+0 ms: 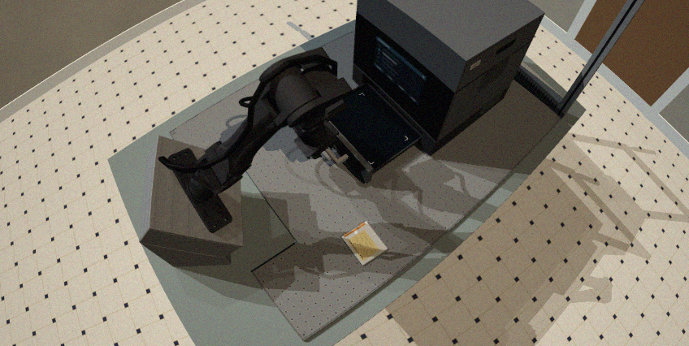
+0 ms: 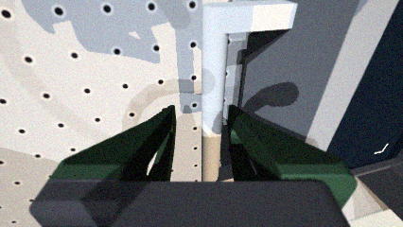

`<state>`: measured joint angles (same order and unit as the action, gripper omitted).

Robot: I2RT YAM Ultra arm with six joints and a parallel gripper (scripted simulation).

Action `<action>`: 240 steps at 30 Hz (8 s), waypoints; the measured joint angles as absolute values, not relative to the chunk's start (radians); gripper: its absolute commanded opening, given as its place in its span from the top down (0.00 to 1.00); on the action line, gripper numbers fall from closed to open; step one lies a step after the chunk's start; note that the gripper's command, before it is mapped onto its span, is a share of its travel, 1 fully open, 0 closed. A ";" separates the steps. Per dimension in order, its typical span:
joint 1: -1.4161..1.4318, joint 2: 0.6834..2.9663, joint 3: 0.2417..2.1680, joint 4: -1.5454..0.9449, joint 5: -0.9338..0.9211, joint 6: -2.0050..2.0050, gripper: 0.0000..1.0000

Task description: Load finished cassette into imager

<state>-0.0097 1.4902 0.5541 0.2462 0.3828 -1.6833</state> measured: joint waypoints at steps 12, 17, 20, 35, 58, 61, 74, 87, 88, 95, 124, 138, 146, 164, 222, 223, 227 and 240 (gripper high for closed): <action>-0.009 1.489 0.560 0.254 0.380 -1.684 1.00; -0.009 1.489 0.560 0.254 0.380 -1.684 1.00; -0.009 1.489 0.560 0.254 0.380 -1.684 1.00; -0.010 1.489 0.567 0.241 0.379 -1.681 1.00; -0.010 1.489 0.567 0.241 0.379 -1.681 1.00; -0.010 1.489 0.567 0.241 0.379 -1.681 1.00; -0.010 1.481 0.543 0.257 0.379 -1.679 1.00; -0.010 1.481 0.542 0.261 0.379 -1.679 1.00; -0.010 1.481 0.542 0.261 0.379 -1.679 1.00; -0.010 1.481 0.542 0.261 0.379 -1.679 1.00; -0.010 1.481 0.524 0.297 0.378 -1.680 1.00; -0.010 1.481 0.524 0.297 0.378 -1.680 1.00; -0.010 1.481 0.524 0.297 0.378 -1.680 1.00; -0.010 1.482 0.508 0.331 0.376 -1.681 1.00; -0.010 1.479 0.545 0.247 0.381 -1.678 0.65; -0.010 1.479 0.545 0.246 0.382 -1.678 0.65; -0.010 1.480 0.544 0.237 0.382 -1.678 0.65; -0.010 1.463 0.552 0.205 0.389 -1.673 0.65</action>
<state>-0.0097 1.4628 0.5522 0.2047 0.3893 -1.6733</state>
